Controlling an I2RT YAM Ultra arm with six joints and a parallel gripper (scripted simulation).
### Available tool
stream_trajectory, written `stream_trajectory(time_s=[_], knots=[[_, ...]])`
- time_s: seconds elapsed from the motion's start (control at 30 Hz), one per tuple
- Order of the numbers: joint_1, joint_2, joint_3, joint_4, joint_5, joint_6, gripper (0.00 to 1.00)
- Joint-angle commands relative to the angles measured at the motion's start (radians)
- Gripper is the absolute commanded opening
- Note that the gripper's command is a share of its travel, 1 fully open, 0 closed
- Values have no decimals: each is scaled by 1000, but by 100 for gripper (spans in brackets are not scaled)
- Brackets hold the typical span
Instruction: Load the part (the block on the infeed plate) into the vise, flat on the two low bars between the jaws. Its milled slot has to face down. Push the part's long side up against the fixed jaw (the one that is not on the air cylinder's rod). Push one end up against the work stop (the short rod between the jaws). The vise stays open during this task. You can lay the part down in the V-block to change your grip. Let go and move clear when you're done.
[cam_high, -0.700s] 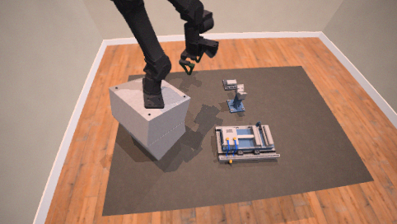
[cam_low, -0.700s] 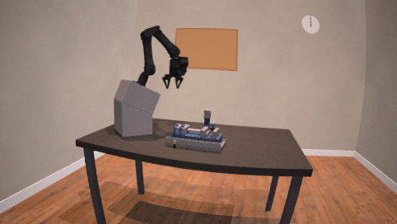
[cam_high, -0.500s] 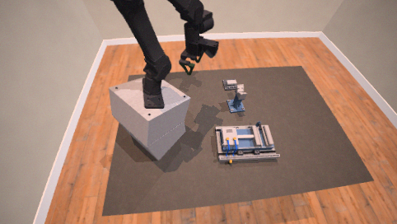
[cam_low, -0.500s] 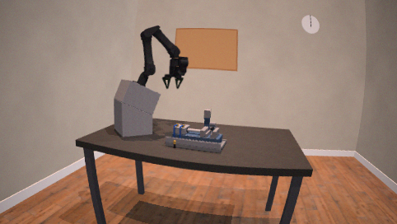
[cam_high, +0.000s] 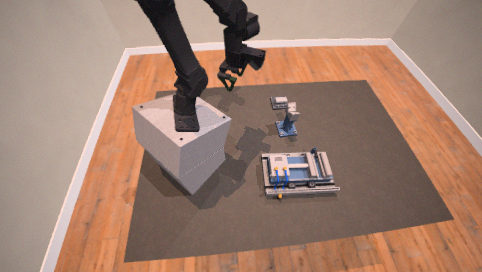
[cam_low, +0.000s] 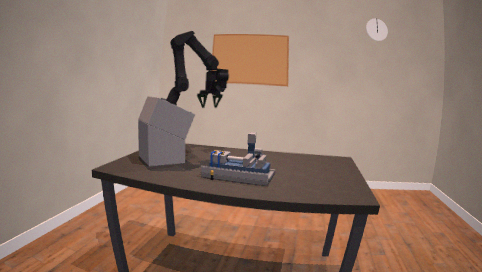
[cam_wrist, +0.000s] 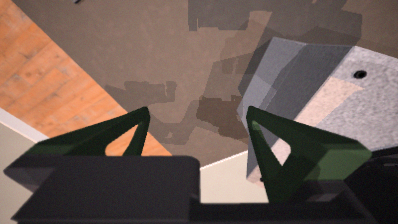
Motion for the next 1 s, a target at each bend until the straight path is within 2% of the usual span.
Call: stream_trajectory(time_s=[0.0, 0.17, 0.3, 0.4, 0.47, 0.57, 0.67, 0.73, 0.83, 0.97], knots=[[-9, 23, 36, -8, -3, -24, 100], [-19, 76, 101, -20, -7, -140, 100], [-30, 158, 201, -26, -6, -322, 100], [-33, 165, 207, -31, -12, -330, 100], [-46, 223, 275, -36, -18, -457, 100], [-55, 261, 320, -46, -26, -534, 100], [-67, 327, 398, -49, -29, -680, 100], [-72, 338, 410, -60, -38, -694, 100], [-84, 406, 490, -61, -41, -849, 100], [-88, 416, 503, -73, -49, -862, 100]])
